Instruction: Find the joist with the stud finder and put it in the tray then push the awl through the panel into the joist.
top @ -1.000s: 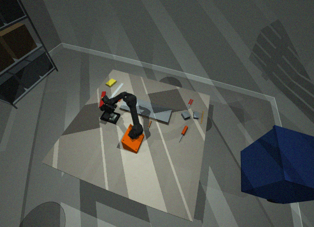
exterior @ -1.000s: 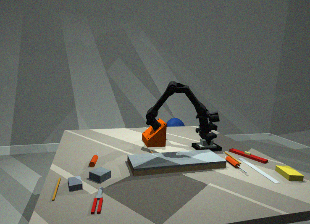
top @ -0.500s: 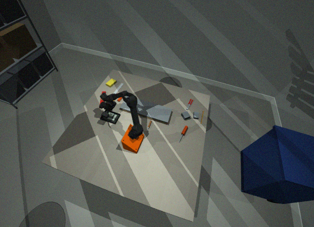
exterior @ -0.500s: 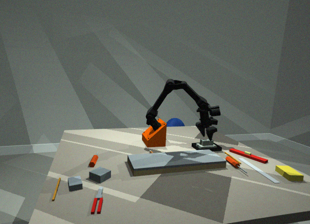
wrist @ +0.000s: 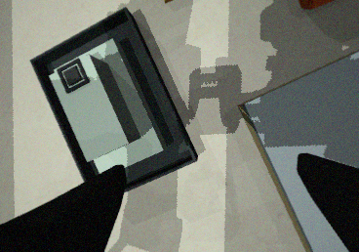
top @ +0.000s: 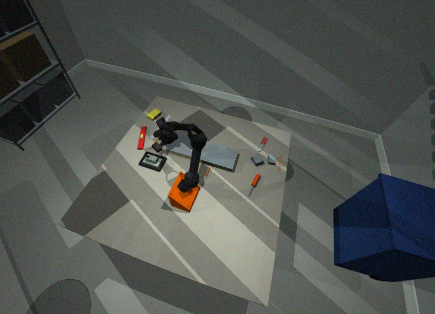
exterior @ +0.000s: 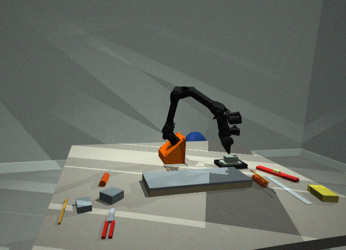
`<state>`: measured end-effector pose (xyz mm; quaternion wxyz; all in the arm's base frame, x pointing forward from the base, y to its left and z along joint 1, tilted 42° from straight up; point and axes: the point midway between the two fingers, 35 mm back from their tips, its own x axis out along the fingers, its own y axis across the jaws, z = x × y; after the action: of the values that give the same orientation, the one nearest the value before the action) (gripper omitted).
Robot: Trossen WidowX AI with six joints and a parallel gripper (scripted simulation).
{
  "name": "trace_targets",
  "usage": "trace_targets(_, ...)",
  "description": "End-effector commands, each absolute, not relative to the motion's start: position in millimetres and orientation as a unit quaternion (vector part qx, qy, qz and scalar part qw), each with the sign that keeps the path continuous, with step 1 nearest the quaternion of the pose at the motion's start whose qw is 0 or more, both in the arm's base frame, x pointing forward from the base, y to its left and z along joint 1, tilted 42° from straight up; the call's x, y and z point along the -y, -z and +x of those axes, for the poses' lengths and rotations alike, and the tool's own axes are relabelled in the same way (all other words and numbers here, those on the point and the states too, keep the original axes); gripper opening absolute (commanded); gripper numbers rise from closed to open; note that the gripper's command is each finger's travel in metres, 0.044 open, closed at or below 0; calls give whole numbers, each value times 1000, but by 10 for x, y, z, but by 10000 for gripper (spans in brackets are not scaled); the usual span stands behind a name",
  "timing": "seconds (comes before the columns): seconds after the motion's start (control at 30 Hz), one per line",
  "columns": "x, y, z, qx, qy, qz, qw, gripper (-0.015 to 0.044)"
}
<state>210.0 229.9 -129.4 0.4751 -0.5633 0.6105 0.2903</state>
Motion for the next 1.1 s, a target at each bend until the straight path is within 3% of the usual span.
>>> trace_targets(0.0, -1825, 919, 2479, -637, -202, -517, 535, 440)
trace_targets(0.3, -622, 242, 2847, -671, 1, -404, 621, 440)
trace_targets(0.57, 506, -292, 2629, -669, 203, -293, 652, 440)
trace_targets(1.07, 606, -339, 2556, -667, 221, -283, 653, 440)
